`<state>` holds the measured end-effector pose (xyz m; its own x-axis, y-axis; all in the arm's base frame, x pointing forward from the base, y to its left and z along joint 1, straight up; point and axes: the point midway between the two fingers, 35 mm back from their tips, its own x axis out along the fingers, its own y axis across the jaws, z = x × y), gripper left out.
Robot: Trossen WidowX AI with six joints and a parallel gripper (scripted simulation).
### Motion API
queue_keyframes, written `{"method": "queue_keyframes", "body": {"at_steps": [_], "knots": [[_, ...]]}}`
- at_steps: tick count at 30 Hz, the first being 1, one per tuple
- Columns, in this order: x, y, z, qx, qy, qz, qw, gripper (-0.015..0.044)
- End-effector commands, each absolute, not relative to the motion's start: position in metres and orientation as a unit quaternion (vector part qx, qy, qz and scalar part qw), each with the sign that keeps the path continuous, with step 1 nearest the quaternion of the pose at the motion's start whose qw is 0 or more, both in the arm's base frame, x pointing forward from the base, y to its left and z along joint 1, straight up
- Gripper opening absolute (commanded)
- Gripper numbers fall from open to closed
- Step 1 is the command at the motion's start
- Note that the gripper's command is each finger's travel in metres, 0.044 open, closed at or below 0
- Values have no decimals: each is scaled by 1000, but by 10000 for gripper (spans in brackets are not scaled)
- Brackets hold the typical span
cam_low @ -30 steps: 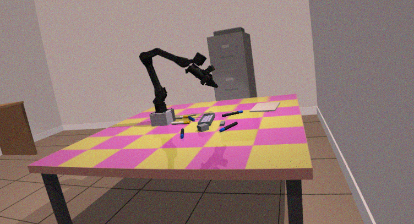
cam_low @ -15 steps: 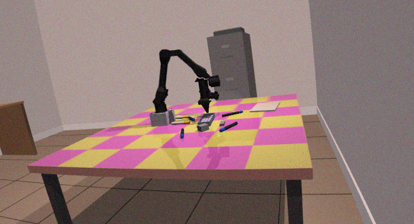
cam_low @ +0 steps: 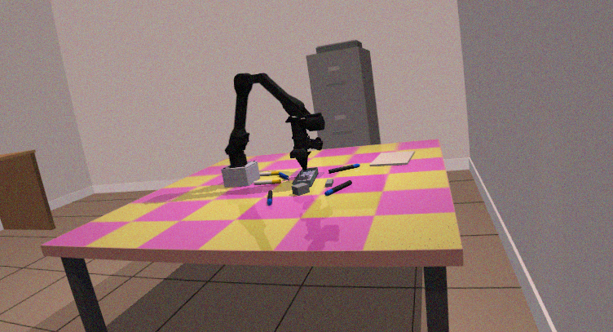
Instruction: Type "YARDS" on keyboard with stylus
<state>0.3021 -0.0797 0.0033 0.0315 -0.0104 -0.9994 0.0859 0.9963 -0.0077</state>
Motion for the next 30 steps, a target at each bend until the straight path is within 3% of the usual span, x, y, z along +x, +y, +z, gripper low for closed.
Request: {"method": "queue_keyframes", "body": {"at_steps": [1,6,13,30], "knots": [[302,-81,3,21,697,-27,717,0],[302,-83,3,21,697,-27,717,0],[297,-149,4,19,697,-29,717,0],[267,-119,2,20,698,-28,716,0]]}}
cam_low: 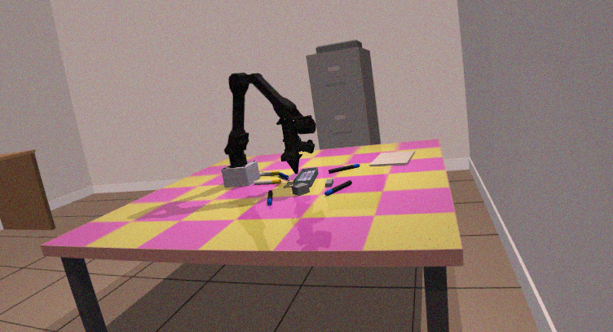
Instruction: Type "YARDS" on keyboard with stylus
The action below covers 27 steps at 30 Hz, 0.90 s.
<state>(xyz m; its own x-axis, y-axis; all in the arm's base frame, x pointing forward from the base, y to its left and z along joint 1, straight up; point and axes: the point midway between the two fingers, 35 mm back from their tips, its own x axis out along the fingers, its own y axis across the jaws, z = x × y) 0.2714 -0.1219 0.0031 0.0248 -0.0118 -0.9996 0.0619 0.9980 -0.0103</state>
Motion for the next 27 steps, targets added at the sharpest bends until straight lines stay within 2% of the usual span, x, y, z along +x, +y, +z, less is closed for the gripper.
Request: {"method": "queue_keyframes", "body": {"at_steps": [1,8,15,27], "knots": [[267,-119,2,20,698,-28,716,0],[268,-116,2,20,698,-28,716,0],[273,-41,1,23,697,-26,716,0],[274,-38,11,23,697,-26,716,0]]}}
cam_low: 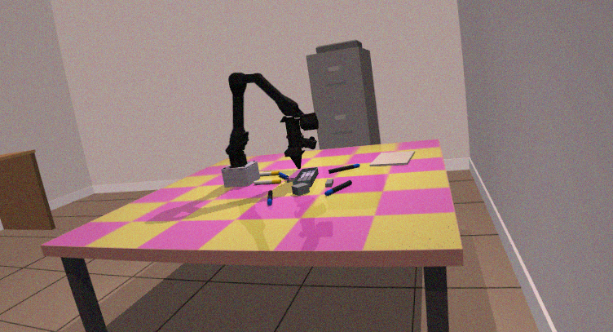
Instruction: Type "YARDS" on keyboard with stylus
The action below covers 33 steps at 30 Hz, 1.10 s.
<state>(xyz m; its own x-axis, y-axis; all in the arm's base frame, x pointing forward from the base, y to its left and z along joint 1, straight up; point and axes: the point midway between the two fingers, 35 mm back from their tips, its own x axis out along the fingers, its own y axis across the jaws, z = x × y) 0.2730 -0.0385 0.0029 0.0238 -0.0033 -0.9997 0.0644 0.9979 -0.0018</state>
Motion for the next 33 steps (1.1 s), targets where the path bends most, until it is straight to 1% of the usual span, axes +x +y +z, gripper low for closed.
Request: {"method": "queue_keyframes", "body": {"at_steps": [1,4,13,17,21,30,33], "knots": [[274,-38,23,24,697,-26,716,0],[272,-38,59,23,697,-26,716,0],[276,-39,58,22,691,-25,722,0],[276,-39,58,22,691,-25,722,105],[276,-39,58,22,691,-25,722,0],[276,-39,58,22,691,-25,722,0],[275,-37,58,24,691,-30,722,79]]}}
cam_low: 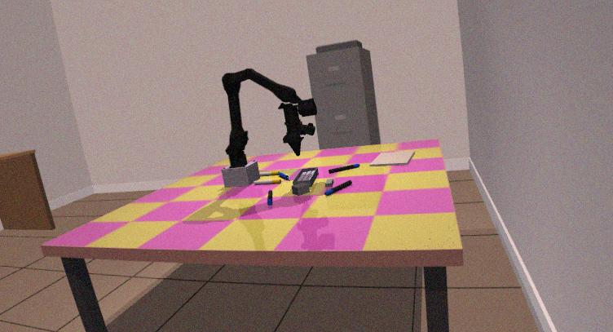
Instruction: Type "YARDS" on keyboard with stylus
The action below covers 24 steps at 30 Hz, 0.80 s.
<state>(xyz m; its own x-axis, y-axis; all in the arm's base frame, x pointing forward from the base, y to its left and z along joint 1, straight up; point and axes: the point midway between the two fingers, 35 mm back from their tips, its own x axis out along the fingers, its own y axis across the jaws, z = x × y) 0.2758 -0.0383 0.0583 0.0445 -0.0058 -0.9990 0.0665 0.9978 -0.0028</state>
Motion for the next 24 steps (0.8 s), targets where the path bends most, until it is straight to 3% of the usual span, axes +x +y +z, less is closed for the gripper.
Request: {"method": "queue_keyframes", "body": {"at_steps": [1,3,14,18,24], "knots": [[273,-34,56,29,691,-45,721,105],[263,-23,51,49,686,-101,718,150],[206,15,24,194,516,-386,739,150],[190,19,19,256,430,-434,749,150],[189,19,18,259,426,-436,749,150]]}}
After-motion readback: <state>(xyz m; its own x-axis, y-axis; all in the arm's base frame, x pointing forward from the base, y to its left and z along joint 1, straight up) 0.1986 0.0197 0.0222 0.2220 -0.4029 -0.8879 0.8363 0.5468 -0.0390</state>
